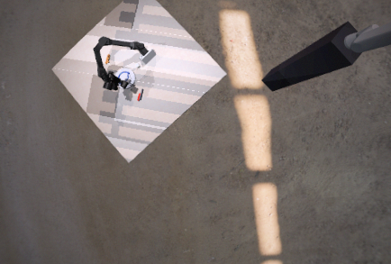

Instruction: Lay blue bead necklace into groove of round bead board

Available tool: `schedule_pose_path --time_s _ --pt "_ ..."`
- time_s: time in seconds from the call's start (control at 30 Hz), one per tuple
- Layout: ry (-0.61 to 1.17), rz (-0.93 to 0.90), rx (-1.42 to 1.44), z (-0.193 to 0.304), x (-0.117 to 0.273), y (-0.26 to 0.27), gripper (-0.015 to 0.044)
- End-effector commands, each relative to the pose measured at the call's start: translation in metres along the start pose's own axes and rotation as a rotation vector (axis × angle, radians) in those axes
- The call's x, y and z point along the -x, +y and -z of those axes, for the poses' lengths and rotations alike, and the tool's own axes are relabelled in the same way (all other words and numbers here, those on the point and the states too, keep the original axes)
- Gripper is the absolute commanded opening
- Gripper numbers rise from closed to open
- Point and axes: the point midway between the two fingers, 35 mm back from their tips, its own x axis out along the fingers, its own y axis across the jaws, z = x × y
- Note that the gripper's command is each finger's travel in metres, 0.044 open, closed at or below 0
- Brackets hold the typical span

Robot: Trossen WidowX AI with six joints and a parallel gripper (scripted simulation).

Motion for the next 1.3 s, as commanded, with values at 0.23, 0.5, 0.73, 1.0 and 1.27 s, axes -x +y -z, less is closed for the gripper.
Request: schedule_pose_path --time_s 0.23,0.5,0.73,1.0,1.27 --pt "-0.001 -0.002 -0.01 0.0 -0.007 0.0 0.012" --pt "0.001 -0.003 -0.012 0.0 -0.02 -0.001 0.012" --pt "0.002 -0.003 -0.014 0.001 -0.031 -0.001 0.012" --pt "0.006 -0.007 -0.022 0.002 -0.034 -0.001 0.0067" --pt "0.006 -0.007 -0.022 0.002 -0.034 -0.001 0.0"
